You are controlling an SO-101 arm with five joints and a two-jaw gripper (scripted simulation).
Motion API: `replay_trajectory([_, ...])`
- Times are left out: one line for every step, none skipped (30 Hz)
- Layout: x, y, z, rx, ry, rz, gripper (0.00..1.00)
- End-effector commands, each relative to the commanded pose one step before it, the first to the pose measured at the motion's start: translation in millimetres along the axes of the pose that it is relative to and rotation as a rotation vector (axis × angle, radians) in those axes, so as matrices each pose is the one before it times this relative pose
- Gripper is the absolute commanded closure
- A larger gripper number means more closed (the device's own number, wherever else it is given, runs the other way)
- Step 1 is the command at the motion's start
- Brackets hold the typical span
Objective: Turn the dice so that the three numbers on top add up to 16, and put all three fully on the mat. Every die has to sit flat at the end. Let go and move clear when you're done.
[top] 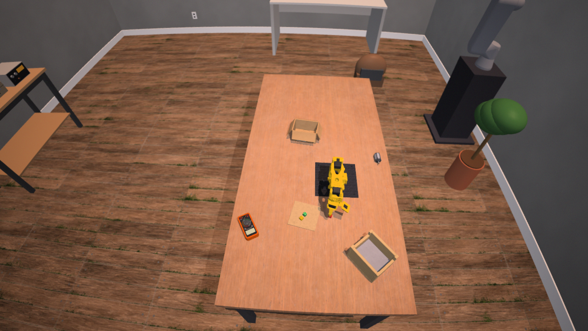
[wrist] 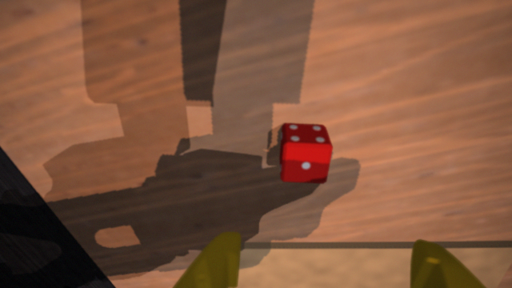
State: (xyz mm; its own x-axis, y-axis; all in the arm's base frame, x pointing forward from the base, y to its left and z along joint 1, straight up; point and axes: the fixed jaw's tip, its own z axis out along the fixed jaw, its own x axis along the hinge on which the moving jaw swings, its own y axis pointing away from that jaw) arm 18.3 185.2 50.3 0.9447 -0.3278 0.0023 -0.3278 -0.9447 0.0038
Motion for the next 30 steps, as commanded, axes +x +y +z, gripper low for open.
replay_trajectory([-0.79,3.28,6.326,-0.02544,0.00458,-0.01452,0.75])
replay_trajectory([-0.02,-0.09,0.718,0.0,0.0,0.0,0.75])
replay_trajectory([-0.02,-0.1,0.85,0.0,0.0,0.0,0.75])
replay_trajectory([-0.02,-0.11,0.975,0.0,0.0,0.0,0.75])
replay_trajectory([-0.02,-0.11,1.101,0.0,0.0,0.0,0.75])
replay_trajectory([-0.02,-0.12,1.227,0.0,0.0,0.0,0.75])
replay_trajectory([-0.03,-0.12,1.347,0.0,0.0,0.0,0.75])
replay_trajectory([-0.03,-0.12,1.449,0.0,0.0,0.0,0.75])
replay_trajectory([0.0,0.0,0.0,0.0,0.0,0.0,0.75])
replay_trajectory([0.0,0.0,0.0,0.0,0.0,0.0,0.75])
replay_trajectory([-0.02,-0.11,1.549,0.0,0.00001,0.00001,0.75])
replay_trajectory([-0.02,-0.1,1.636,0.0,0.0,0.0,0.75])
replay_trajectory([-0.02,-0.09,1.714,0.0,0.0,0.0,0.75])
replay_trajectory([-0.02,-0.06,1.775,0.0,0.0,0.0,0.75])
replay_trajectory([0.0,-0.05,1.817,0.0,0.0,0.0,0.75])
replay_trajectory([-0.01,-0.02,1.854,0.0,0.0,0.0,0.75])
replay_trajectory([0.0,-0.01,1.873,0.0,0.0,0.0,0.75])
replay_trajectory([0.0,0.02,1.879,0.0,0.0,0.0,0.75])
replay_trajectory([0.01,0.04,1.862,0.0,0.0,0.0,0.75])
replay_trajectory([0.02,0.06,1.832,0.0,0.0,0.0,0.75])
replay_trajectory([0.02,0.09,1.797,0.0,0.0,0.0,0.75])
replay_trajectory([0.02,0.1,1.737,0.0,0.0,0.0,0.75])
replay_trajectory([0.03,0.11,1.672,0.0,0.0,0.0,0.75])
replay_trajectory([0.03,0.13,1.588,0.0,0.0,0.0,0.75])
replay_trajectory([0.03,0.14,1.498,0.0,0.0,0.0,0.75])
replay_trajectory([0.0,0.0,0.0,0.0,0.0,0.0,0.75])
replay_trajectory([0.0,0.0,0.0,0.0,0.0,0.0,0.75])
replay_trajectory([0.03,0.14,1.404,0.0,-0.00002,0.0,0.75])
replay_trajectory([0.03,0.14,1.288,0.0,0.0,0.0,0.75])
replay_trajectory([0.03,0.14,1.174,0.0,0.0,0.0,0.75])
